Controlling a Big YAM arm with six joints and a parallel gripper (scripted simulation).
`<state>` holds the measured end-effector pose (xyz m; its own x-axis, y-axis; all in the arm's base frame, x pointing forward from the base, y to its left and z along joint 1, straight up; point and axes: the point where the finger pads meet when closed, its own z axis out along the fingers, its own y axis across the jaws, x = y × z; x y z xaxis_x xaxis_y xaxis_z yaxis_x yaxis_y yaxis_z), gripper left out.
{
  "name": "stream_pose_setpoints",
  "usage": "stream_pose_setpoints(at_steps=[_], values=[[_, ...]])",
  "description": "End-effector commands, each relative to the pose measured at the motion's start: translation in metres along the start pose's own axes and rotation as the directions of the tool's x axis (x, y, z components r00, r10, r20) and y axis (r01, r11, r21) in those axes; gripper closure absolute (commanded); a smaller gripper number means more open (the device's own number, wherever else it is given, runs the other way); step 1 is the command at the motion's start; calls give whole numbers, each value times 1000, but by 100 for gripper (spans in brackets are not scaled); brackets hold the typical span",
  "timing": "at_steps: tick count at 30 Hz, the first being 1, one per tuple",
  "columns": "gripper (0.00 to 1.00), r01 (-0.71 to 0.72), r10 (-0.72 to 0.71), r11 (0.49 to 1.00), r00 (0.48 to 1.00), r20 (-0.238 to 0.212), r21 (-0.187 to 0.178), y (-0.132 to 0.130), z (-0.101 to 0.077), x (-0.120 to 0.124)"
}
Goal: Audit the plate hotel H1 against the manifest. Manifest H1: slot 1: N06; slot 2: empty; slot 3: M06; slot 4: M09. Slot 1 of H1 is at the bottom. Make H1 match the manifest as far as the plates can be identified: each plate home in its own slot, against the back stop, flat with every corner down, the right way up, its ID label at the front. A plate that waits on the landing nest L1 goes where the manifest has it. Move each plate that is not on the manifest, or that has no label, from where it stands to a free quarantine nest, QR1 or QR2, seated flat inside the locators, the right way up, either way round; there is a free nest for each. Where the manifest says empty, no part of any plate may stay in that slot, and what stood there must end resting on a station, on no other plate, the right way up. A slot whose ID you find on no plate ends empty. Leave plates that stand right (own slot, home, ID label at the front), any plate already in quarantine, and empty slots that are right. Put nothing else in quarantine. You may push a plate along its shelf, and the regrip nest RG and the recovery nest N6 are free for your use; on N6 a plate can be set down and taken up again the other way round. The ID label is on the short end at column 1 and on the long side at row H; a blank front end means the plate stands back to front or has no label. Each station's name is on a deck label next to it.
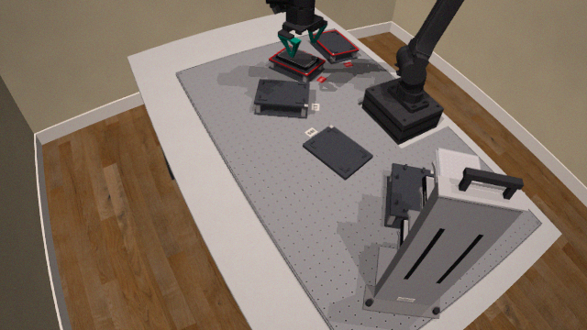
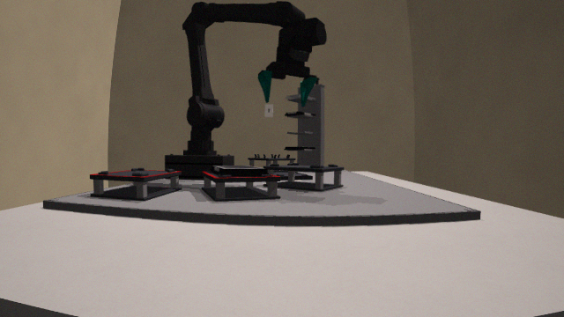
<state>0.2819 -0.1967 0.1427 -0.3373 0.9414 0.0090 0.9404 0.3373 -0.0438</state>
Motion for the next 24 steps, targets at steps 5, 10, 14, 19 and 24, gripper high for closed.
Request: stream_pose_setpoints(at_steps=[5, 10, 14, 19, 24], values=[[0, 0, 0, 1000, 1000, 8, -5, 1, -3, -2], [0, 0, 0, 1000, 1000, 8, -5, 1, -3, -2], [0, 0, 0, 1000, 1000, 8, -5, 1, -3, -2], [100, 74, -73, 997, 997, 33, -22, 9, -12, 5], [100, 201, -200, 979, 979, 31, -22, 20, -11, 17]])
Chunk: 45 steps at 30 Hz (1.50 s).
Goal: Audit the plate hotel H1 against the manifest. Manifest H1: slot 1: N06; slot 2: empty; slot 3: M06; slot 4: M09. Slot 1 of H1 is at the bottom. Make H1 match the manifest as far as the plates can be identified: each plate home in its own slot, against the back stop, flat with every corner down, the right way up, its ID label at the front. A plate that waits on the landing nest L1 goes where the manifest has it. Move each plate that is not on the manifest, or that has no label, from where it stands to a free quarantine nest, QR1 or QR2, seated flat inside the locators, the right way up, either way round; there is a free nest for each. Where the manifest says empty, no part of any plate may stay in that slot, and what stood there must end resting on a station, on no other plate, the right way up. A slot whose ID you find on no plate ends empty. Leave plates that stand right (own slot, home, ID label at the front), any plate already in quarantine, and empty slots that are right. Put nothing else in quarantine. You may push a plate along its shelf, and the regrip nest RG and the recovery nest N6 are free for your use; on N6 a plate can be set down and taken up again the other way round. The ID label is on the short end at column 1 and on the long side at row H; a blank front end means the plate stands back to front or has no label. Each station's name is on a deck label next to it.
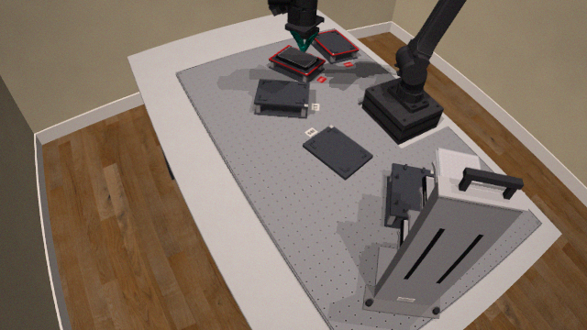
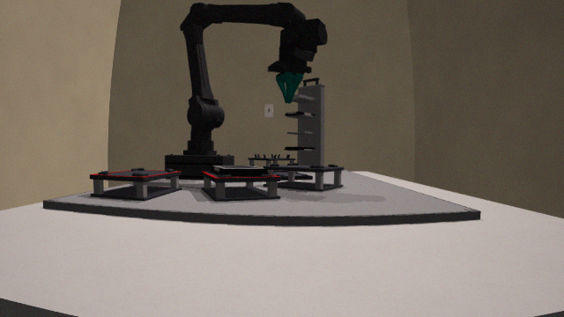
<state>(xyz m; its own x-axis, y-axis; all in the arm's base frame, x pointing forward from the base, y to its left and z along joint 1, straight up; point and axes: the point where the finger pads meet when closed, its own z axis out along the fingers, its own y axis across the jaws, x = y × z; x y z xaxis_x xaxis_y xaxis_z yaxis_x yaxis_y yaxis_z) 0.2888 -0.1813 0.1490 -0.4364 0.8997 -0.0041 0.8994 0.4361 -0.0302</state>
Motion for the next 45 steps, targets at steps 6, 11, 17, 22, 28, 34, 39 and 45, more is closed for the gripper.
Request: stream_pose_setpoints(at_steps=[6, 11, 17, 22, 28, 34, 39, 45], values=[[100, 220, -219, 975, 975, 43, -26, 27, -22, 13], [100, 297, -297, 955, 955, 21, -15, 35, -11, 20], [100, 367, -366, 930, 930, 40, -25, 44, -19, 39], [100, 488, -487, 873, 873, 15, -16, 51, -11, 56], [100, 551, -548, 834, 834, 64, -28, 70, -29, 56], [100, 632, -631, 775, 775, 39, -23, 70, -19, 83], [100, 729, -729, 684, 684, 31, -21, 72, -14, 103], [100, 778, -777, 628, 628, 31, -20, 82, -14, 112]])
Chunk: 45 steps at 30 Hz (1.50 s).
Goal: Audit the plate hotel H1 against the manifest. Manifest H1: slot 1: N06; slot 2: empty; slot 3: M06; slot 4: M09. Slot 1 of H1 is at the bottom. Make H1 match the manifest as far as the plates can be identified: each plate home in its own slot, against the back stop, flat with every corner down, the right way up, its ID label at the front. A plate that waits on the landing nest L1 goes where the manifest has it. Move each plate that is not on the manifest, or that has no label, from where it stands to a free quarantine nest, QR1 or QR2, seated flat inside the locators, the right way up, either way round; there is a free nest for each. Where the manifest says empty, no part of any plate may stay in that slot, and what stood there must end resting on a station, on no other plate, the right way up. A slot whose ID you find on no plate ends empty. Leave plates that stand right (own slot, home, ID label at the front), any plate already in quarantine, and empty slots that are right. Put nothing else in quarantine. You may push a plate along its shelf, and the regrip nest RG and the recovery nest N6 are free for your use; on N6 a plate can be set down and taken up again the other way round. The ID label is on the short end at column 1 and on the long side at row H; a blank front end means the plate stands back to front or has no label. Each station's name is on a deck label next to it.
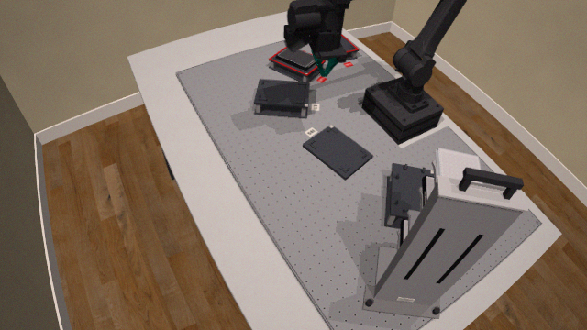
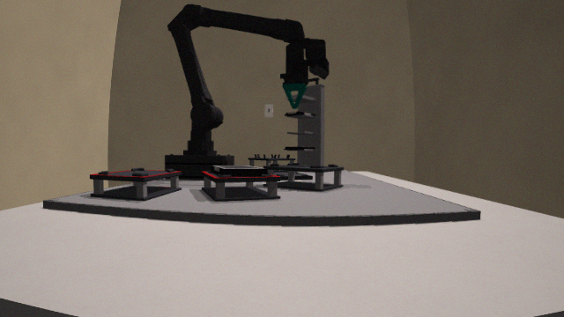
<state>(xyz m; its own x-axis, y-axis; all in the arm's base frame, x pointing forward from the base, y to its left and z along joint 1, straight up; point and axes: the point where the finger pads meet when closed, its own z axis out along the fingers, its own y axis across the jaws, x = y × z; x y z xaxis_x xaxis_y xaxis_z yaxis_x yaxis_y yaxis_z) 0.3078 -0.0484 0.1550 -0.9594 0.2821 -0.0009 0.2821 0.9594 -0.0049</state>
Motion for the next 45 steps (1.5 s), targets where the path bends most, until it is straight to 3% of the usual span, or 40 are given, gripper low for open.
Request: stream_pose_setpoints(at_steps=[1, 6, 11, 12, 13, 17, 22, 24, 29, 33, 34, 39, 41, 42, 45], values=[[100, 85, -85, 996, 996, 4, -4, 7, -3, 1], [100, 178, -177, 984, 983, 38, -8, 24, -14, 3], [100, 275, -275, 961, 961, 6, -9, 37, -5, 17], [100, 294, -294, 956, 956, 20, -9, 41, -9, 17], [100, 308, -306, 951, 949, 78, -7, 46, -34, 1], [100, 286, -285, 958, 956, 72, -7, 41, -37, 0], [100, 287, -285, 958, 955, 76, -10, 53, -50, 6], [100, 287, -287, 958, 958, 14, -9, 57, -29, 17], [100, 287, -285, 958, 956, 67, -15, 78, -45, 8], [100, 287, -286, 958, 956, 63, -16, 85, -43, 11], [100, 287, -287, 958, 958, 5, -9, 82, -21, 27], [100, 287, -285, 958, 956, 68, -20, 107, -44, 14], [100, 287, -285, 958, 956, 62, -21, 113, -41, 17], [100, 297, -295, 955, 954, 55, -25, 108, -30, 34], [100, 325, -321, 945, 943, 92, -41, 117, -30, 38]])
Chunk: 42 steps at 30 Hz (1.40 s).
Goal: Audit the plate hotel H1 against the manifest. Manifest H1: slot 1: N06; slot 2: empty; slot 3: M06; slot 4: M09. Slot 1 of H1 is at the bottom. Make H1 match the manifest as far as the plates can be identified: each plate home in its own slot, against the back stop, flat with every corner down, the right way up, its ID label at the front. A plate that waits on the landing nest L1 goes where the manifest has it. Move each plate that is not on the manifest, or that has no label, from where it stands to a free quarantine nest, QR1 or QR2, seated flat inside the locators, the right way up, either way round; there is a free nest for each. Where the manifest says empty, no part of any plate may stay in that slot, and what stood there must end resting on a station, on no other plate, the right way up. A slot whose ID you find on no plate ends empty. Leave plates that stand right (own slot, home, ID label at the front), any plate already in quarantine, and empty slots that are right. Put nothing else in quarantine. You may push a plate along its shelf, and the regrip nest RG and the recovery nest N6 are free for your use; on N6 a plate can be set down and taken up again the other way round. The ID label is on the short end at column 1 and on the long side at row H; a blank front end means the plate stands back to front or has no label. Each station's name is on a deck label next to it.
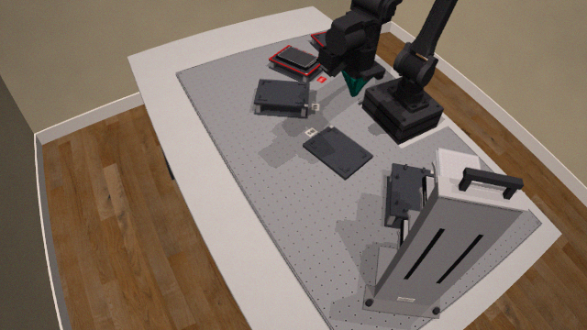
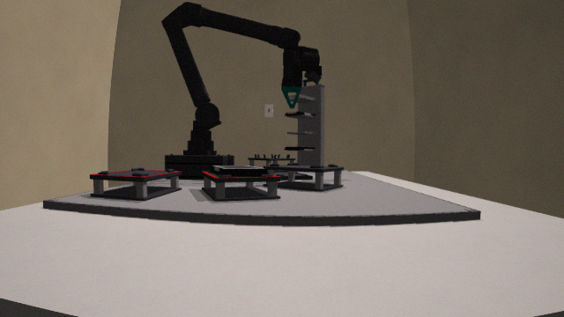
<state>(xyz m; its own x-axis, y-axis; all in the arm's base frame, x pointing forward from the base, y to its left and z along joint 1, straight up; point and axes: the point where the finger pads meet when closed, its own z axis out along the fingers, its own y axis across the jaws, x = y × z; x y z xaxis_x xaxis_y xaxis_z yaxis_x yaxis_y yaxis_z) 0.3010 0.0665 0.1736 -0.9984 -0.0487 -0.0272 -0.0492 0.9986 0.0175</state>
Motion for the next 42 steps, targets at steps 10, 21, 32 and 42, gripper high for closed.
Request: stream_pose_setpoints(at_steps=[10, 21, 32, 42], values=[[100, 78, -68, 995, 984, 166, -59, 36, -11, -1], [100, 185, -150, 978, 944, 293, -95, 69, -12, 2], [100, 291, -222, 951, 880, 420, -105, 72, -12, 1], [100, 375, -271, 921, 812, 516, -106, 72, -13, 1]])
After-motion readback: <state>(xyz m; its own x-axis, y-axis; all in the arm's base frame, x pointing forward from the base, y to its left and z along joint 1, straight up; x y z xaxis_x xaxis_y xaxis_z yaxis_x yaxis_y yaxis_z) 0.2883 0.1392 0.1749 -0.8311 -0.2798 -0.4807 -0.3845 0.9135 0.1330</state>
